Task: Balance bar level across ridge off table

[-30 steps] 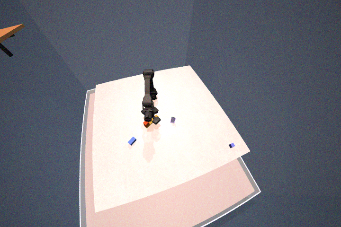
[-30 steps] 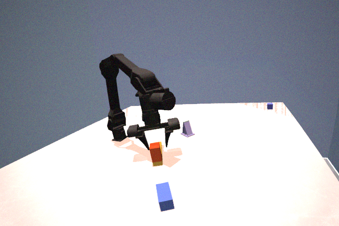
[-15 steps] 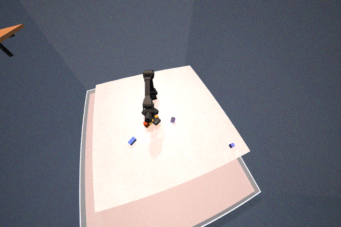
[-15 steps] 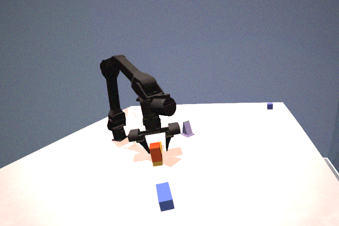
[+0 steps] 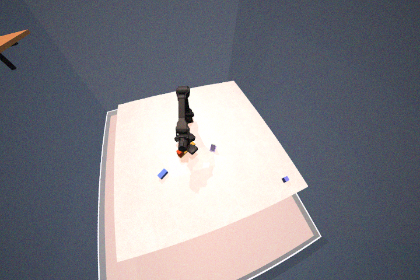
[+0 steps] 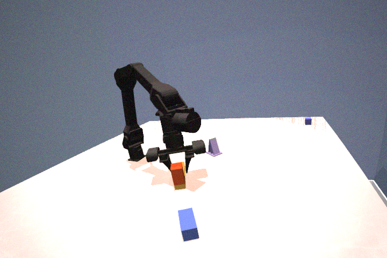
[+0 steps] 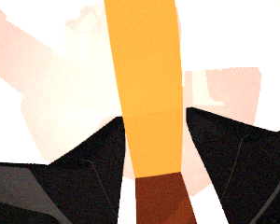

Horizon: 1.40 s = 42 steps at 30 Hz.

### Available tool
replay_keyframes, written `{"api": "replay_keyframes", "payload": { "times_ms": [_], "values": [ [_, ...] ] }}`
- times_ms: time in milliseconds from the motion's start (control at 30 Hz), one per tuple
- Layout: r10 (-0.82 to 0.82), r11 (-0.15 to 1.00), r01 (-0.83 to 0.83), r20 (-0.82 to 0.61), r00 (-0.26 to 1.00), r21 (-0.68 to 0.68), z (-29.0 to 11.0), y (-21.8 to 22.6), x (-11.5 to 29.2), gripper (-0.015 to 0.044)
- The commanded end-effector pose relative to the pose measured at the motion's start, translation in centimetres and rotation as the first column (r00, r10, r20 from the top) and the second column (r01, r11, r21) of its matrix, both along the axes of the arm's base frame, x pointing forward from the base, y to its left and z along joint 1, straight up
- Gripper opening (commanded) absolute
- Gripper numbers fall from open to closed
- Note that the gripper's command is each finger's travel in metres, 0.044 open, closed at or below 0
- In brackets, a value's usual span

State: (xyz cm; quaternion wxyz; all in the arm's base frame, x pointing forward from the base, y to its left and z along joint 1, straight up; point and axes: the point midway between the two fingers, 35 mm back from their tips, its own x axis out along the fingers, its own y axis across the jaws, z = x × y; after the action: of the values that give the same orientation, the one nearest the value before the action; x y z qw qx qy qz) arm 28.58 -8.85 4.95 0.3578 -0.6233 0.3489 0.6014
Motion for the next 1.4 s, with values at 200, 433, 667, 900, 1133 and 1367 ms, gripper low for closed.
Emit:
{"api": "replay_keyframes", "payload": {
  "times_ms": [200,433,667,900,1133,1367],
  "values": [
    [0.000,1.000,0.000,0.000,1.000,0.000,0.0,0.0,0.0,0.0085],
    [-0.001,1.000,0.001,0.000,1.000,-0.001,1.6,-0.1,0.2,0.0000],
    [-0.002,1.000,0.002,-0.001,1.000,-0.002,3.4,-0.2,0.4,0.0000],
    [-0.002,1.000,0.002,-0.002,1.000,-0.002,5.2,-0.2,0.4,0.0000],
    [-0.003,1.000,0.003,-0.002,1.000,-0.003,7.0,-0.2,0.3,0.0000],
    [-0.004,1.000,0.004,-0.003,1.000,-0.003,8.8,-0.1,0.1,0.0000]
  ]
}}
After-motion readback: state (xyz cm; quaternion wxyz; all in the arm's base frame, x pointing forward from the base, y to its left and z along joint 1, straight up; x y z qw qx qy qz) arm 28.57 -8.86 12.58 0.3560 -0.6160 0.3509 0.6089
